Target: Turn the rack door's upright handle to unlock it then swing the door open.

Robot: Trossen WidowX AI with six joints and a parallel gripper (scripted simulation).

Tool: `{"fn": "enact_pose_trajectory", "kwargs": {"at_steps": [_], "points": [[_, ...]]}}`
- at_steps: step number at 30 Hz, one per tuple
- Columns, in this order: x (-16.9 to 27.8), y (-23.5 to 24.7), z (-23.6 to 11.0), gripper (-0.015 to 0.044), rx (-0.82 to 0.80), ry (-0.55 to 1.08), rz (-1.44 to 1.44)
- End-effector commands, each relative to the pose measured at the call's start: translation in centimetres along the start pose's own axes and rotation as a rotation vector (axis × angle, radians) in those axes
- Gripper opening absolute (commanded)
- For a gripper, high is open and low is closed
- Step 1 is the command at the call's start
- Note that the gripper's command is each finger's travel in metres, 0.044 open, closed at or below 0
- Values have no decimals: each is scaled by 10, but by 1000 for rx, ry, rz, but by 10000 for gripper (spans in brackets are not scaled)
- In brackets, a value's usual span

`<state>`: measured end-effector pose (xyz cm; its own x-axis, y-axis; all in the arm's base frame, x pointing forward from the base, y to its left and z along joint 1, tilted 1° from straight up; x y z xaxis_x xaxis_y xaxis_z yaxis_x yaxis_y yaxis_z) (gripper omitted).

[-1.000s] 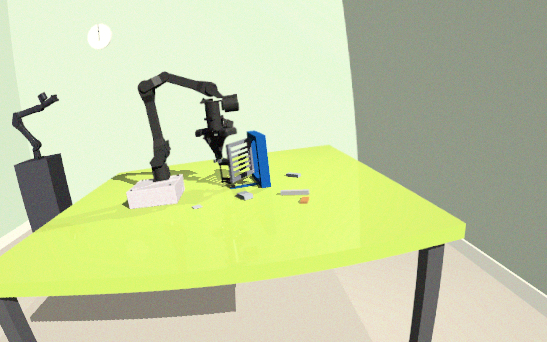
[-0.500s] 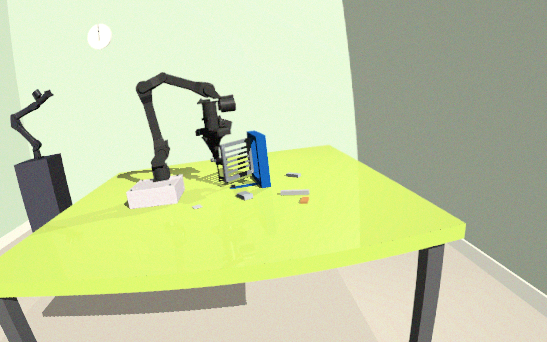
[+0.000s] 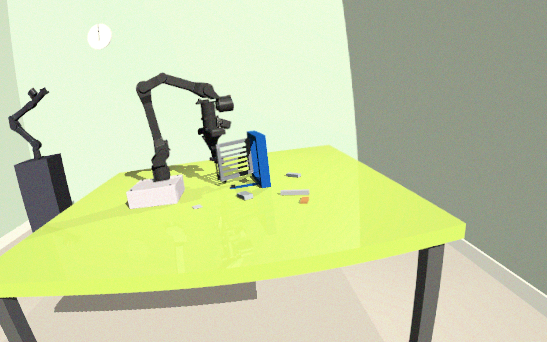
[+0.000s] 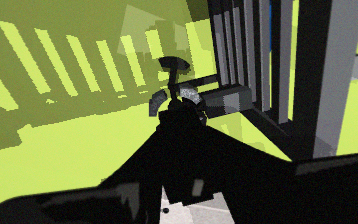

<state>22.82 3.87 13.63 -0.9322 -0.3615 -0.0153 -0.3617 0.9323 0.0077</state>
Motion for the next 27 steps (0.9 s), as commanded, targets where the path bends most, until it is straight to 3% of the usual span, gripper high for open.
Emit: {"fn": "enact_pose_trajectory", "kwargs": {"at_steps": [1,27], "points": [[-3,5,0,24,1,-6,61],[-28,49,0,24,-5,-7,411]]}}
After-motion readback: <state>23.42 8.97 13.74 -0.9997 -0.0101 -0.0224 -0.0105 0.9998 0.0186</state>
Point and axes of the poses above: the point midway between the two fingers, 35 mm back from their tips, its own z axis out along the fingers, its own y axis across the jaws, x = y × z, the point moved 3 cm from there along -z, back along the fingers, and after that the axes turned 6 degrees about -z, right-handed, at the moved point
